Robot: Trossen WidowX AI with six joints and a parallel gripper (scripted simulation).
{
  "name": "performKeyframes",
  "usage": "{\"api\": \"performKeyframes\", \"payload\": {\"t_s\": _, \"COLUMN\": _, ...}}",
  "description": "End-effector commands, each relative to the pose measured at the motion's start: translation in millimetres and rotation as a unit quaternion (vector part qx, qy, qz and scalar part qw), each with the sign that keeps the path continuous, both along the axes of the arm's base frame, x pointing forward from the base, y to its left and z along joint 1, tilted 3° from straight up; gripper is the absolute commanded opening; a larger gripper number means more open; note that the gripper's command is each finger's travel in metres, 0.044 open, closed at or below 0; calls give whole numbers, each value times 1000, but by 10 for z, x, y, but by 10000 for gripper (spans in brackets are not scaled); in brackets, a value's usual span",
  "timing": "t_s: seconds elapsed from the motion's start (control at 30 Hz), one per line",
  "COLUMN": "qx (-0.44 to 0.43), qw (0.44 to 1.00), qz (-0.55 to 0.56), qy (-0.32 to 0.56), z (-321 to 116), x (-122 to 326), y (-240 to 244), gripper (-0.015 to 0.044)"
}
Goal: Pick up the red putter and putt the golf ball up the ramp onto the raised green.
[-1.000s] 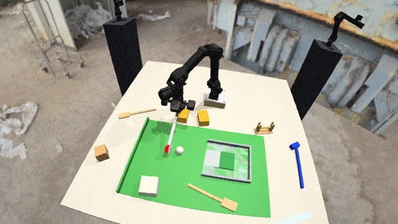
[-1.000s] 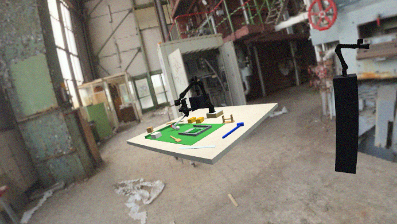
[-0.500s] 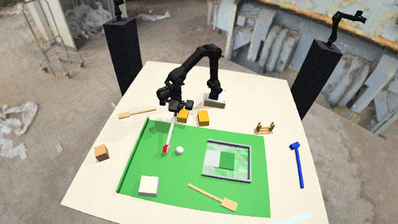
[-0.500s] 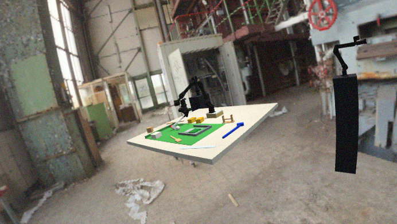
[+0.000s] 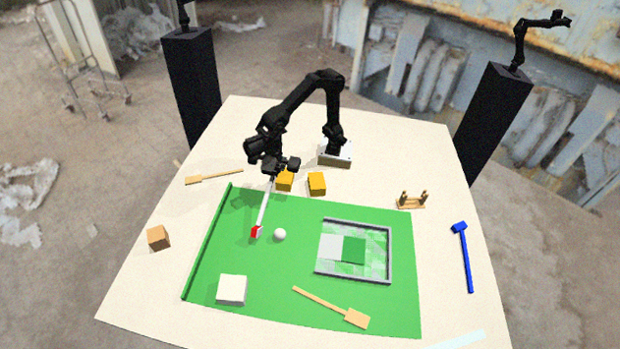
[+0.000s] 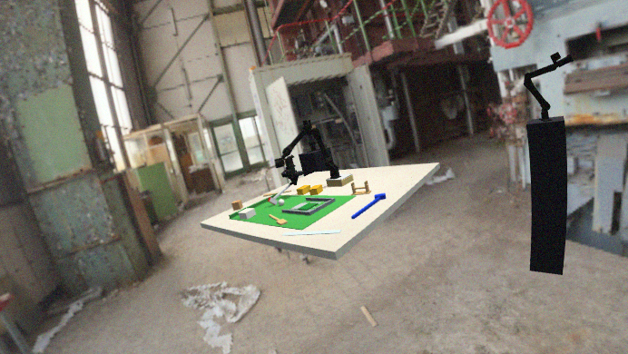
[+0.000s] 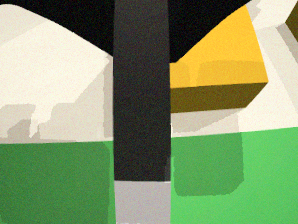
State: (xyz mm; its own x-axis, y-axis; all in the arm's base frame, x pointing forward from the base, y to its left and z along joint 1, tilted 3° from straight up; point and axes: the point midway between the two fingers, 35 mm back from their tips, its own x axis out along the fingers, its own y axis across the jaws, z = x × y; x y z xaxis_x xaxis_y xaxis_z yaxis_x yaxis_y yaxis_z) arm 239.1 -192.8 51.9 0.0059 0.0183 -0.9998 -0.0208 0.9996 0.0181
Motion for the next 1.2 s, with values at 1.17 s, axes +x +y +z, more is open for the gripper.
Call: {"api": "performKeyframes", "payload": {"t_s": 1.17, "qx": 7, "qw": 1000, "qz": 12, "qy": -1, "z": 552, "x": -71, "y": 1188, "gripper": 0}}
